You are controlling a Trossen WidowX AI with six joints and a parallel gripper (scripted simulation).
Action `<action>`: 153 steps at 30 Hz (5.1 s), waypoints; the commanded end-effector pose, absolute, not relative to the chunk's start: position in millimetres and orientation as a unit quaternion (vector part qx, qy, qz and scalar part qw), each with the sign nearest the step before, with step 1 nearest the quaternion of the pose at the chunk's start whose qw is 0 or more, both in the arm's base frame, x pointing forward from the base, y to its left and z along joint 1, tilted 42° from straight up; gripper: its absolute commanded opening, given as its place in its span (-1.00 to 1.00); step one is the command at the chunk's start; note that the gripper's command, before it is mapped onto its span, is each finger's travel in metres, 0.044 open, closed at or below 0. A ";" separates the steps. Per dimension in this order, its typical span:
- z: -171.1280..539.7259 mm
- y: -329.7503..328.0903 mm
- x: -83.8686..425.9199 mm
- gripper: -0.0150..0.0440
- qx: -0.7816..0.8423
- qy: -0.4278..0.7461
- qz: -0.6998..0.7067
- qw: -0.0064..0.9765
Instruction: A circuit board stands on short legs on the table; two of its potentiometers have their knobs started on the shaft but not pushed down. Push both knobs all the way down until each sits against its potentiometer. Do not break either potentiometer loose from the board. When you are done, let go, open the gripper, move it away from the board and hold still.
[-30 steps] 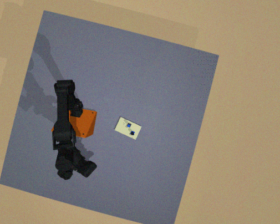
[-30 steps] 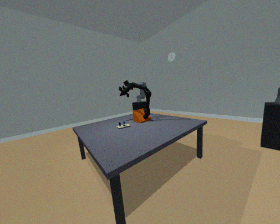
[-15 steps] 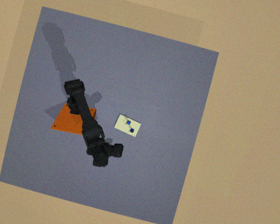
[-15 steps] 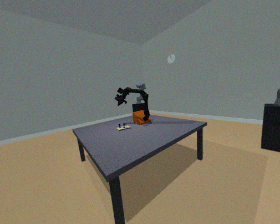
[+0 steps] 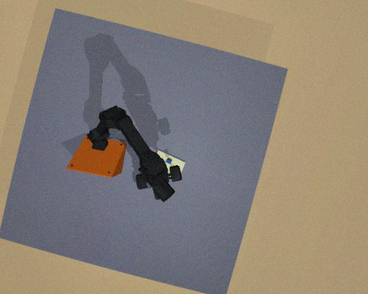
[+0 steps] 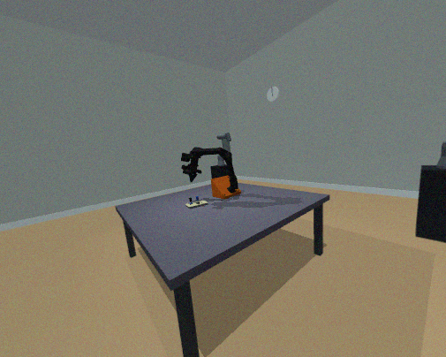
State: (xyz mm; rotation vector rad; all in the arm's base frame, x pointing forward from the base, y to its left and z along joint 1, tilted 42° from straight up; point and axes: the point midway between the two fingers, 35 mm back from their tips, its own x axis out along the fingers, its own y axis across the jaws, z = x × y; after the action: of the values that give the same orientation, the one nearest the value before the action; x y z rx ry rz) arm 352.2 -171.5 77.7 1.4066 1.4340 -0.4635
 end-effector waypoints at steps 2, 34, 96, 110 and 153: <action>75.2 -129.8 359.5 -0.49 0.563 0.646 -0.141 0.497; 45.7 -58.4 363.5 -0.49 0.535 0.695 -0.086 0.472; 37.3 -50.8 363.6 -0.49 0.535 0.695 -0.086 0.472; 33.7 -47.5 363.7 -0.49 0.535 0.695 -0.086 0.472; 23.0 -37.9 364.0 -0.49 0.536 0.695 -0.086 0.472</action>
State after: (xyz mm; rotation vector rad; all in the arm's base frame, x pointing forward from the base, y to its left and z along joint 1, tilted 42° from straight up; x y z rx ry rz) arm 361.0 -51.5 33.6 1.3246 1.6781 -0.2297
